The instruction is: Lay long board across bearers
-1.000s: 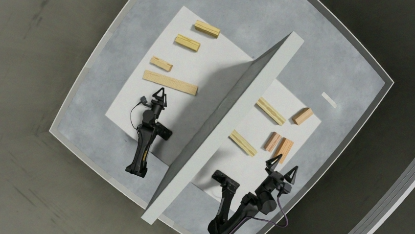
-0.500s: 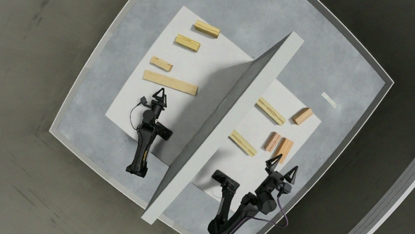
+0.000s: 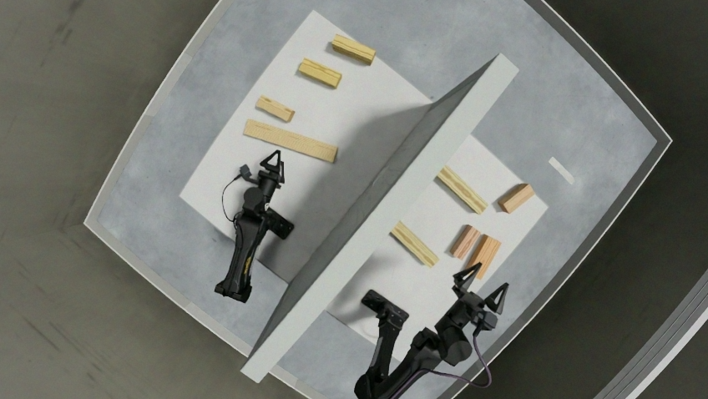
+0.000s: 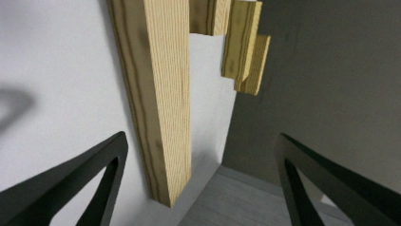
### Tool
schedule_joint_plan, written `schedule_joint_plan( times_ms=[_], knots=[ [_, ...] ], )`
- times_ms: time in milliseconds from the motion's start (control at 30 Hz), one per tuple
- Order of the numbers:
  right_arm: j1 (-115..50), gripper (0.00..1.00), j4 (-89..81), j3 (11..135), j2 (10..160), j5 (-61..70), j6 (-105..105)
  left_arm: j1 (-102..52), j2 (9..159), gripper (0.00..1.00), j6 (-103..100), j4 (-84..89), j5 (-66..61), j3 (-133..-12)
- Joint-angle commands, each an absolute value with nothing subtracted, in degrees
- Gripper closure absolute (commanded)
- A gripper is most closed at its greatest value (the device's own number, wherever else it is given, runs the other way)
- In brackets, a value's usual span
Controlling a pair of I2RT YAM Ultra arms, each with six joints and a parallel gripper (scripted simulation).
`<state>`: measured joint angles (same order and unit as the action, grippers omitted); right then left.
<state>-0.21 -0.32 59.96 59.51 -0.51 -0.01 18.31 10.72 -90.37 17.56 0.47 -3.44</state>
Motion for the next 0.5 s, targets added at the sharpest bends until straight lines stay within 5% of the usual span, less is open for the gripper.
schedule_joint_plan(
  times_ms=[0, 200, 233, 467],
  knots=[
    [0.4, 0.00, -1.2, 61.7, 58.0, -0.8, 0.1, 17.4, 9.3, 0.05, -90.2, 18.6, 1.1, -5.3],
    [0.4, 0.00, -1.2, 61.7, 58.0, -0.8, 0.1, 17.4, 9.3, 0.05, -90.2, 18.6, 1.1, -5.3],
    [0.4, 0.00, -1.2, 61.7, 58.0, -0.8, 0.1, 17.4, 9.3, 0.27, -90.2, 18.6, 1.1, -5.3],
    [0.4, 0.00, -1.2, 61.7, 58.0, -0.8, 0.1, 17.4, 9.3, 0.27, -90.2, 18.6, 1.1, -5.3]
  ],
)
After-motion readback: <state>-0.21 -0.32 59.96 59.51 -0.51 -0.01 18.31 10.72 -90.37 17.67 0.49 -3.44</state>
